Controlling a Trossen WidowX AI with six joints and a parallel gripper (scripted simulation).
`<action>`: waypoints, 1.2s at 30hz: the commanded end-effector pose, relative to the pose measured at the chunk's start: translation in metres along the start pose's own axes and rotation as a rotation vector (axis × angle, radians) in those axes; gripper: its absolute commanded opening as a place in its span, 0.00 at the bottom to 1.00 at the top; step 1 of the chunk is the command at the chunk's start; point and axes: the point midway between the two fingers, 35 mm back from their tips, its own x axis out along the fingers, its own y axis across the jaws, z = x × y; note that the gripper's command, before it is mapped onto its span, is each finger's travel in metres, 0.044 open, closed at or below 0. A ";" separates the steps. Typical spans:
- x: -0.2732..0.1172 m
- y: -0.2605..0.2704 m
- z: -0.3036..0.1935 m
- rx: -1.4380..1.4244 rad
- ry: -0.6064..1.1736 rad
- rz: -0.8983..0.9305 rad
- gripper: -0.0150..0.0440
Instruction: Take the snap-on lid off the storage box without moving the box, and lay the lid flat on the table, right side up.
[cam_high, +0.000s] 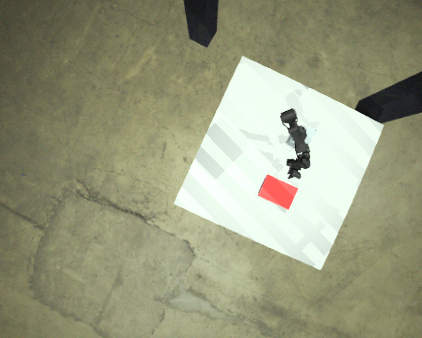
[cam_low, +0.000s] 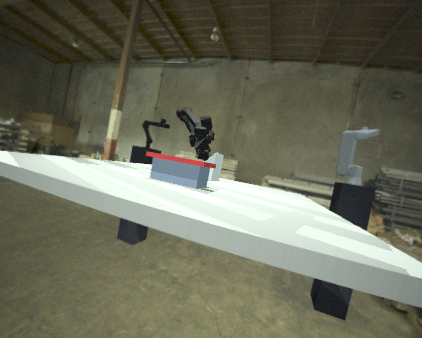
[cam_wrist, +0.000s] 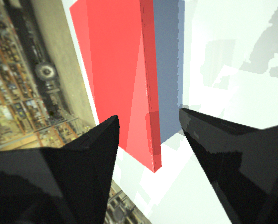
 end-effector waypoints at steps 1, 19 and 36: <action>0.004 -0.005 -0.001 -0.011 0.005 -0.008 0.65; 0.032 -0.003 -0.002 -0.010 0.009 -0.014 0.65; 0.059 -0.004 -0.001 -0.010 0.005 -0.008 0.65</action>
